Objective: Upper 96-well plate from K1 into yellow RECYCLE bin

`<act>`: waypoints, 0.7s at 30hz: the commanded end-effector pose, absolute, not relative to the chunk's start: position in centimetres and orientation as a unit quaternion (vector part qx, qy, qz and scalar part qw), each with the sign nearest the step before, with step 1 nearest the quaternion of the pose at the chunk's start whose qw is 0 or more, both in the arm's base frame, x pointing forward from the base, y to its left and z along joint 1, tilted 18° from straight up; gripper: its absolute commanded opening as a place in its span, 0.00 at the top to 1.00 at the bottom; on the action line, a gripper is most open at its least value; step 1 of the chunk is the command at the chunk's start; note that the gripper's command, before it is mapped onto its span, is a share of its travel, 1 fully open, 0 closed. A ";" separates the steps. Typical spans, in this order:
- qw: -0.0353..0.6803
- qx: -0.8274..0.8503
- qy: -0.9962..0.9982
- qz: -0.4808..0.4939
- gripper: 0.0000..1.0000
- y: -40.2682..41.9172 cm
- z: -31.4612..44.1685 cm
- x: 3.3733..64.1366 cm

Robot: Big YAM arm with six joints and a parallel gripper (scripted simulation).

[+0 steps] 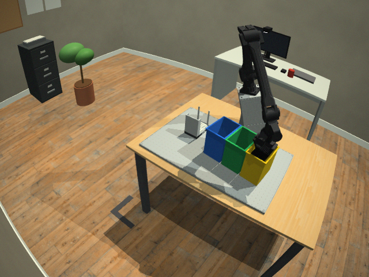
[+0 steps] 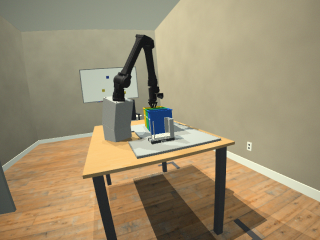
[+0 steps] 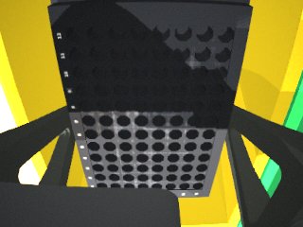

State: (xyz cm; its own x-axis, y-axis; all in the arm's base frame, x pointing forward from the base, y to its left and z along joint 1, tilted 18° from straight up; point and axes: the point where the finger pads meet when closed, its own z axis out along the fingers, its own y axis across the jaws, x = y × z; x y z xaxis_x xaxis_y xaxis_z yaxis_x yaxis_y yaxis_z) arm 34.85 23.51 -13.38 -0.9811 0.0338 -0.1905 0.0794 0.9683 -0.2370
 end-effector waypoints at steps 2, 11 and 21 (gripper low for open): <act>0.094 0.031 0.988 -0.122 1.00 23.6 -13.6 36.1; 0.096 0.032 0.988 -0.121 1.00 23.8 -13.5 36.4; 0.095 0.031 0.988 -0.121 1.00 23.8 -13.5 36.4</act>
